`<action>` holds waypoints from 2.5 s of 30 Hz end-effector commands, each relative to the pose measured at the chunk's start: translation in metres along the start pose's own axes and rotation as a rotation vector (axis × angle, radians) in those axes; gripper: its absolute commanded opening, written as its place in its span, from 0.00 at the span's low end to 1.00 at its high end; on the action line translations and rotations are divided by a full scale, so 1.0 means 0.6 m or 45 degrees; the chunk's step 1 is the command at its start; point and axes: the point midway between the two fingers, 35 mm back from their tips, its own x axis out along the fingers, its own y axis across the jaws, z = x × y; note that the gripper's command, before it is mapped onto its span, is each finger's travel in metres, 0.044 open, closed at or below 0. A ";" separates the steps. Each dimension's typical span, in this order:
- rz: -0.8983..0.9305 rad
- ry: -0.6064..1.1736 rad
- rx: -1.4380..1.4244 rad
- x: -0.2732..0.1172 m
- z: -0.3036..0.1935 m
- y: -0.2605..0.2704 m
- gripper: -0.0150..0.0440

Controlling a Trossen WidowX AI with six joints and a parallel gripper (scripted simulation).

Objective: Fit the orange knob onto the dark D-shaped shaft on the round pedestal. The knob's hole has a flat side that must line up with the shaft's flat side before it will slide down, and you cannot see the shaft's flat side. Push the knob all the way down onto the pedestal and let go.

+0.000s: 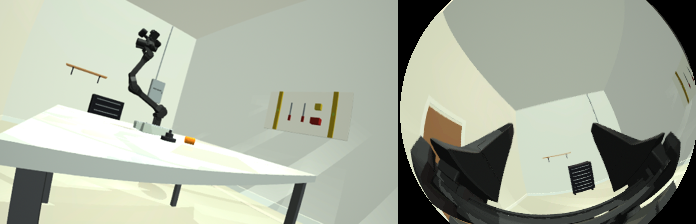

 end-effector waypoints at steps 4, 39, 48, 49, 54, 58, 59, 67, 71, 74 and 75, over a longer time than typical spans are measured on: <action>-0.244 -0.136 0.096 0.014 0.048 -0.136 1.00; -1.656 -2.253 0.757 -0.793 0.305 -0.689 1.00; -1.661 -3.147 0.995 -1.051 0.165 -0.596 1.00; -1.643 -3.256 1.027 -1.073 0.142 -0.583 1.00; -1.494 -3.779 1.202 -1.146 0.017 -0.511 1.00; -1.475 -3.824 1.220 -1.150 0.006 -0.506 1.00; -1.475 -3.824 1.220 -1.150 0.006 -0.506 1.00; -1.475 -3.824 1.220 -1.182 -0.020 -0.503 1.00; -1.475 -3.824 1.220 -1.186 -0.022 -0.503 1.00; -1.475 -3.824 1.220 -1.192 -0.027 -0.505 1.00; -1.475 -3.824 1.220 -1.194 -0.028 -0.505 1.00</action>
